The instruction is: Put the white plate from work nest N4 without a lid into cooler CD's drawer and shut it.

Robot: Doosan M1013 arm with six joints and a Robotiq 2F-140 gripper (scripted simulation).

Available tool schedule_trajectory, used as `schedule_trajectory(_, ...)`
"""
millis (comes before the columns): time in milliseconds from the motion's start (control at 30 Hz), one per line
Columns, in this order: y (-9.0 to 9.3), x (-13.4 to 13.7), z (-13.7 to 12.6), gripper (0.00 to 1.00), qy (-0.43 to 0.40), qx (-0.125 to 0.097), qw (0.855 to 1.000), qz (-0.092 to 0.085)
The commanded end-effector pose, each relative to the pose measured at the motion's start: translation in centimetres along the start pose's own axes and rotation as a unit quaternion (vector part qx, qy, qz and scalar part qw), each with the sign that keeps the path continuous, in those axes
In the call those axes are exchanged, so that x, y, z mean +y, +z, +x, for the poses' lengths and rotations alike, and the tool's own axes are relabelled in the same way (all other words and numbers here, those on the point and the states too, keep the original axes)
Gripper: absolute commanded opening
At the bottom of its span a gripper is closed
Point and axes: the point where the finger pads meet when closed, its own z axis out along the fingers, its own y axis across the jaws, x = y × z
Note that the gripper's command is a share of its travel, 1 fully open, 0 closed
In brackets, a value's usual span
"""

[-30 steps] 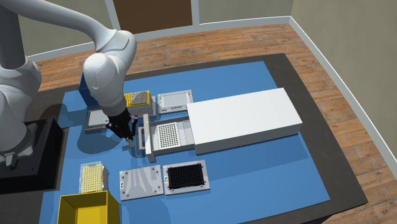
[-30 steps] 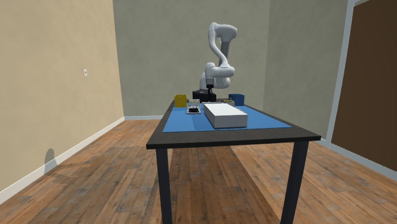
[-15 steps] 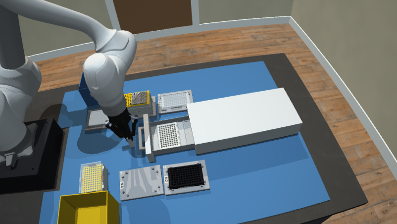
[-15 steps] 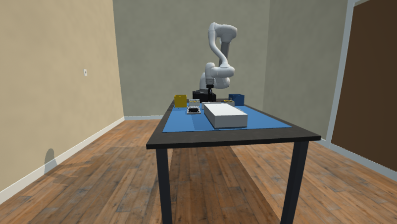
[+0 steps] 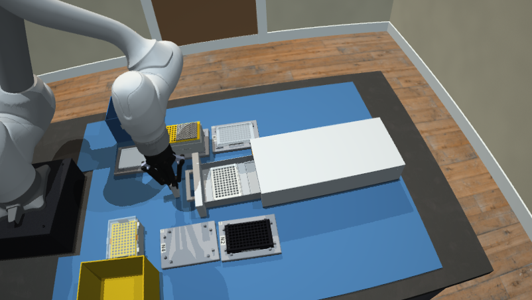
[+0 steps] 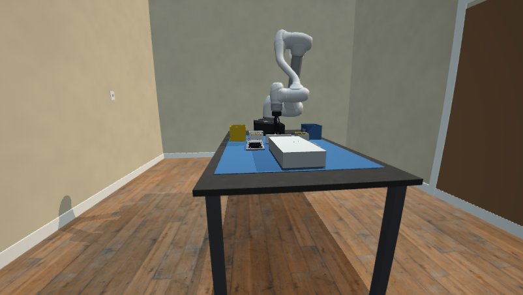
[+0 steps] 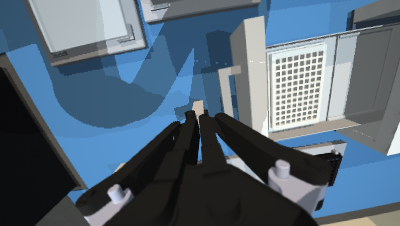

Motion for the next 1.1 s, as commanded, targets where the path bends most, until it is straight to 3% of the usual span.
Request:
schedule_trajectory(0, 0.3, -0.3, 0.2, 0.0, -0.003, 0.001, 1.0, 0.0)
schedule_trajectory(1067, 0.3, 2.7, 0.2, 0.0, -0.003, 0.001, 1.0, 0.0)
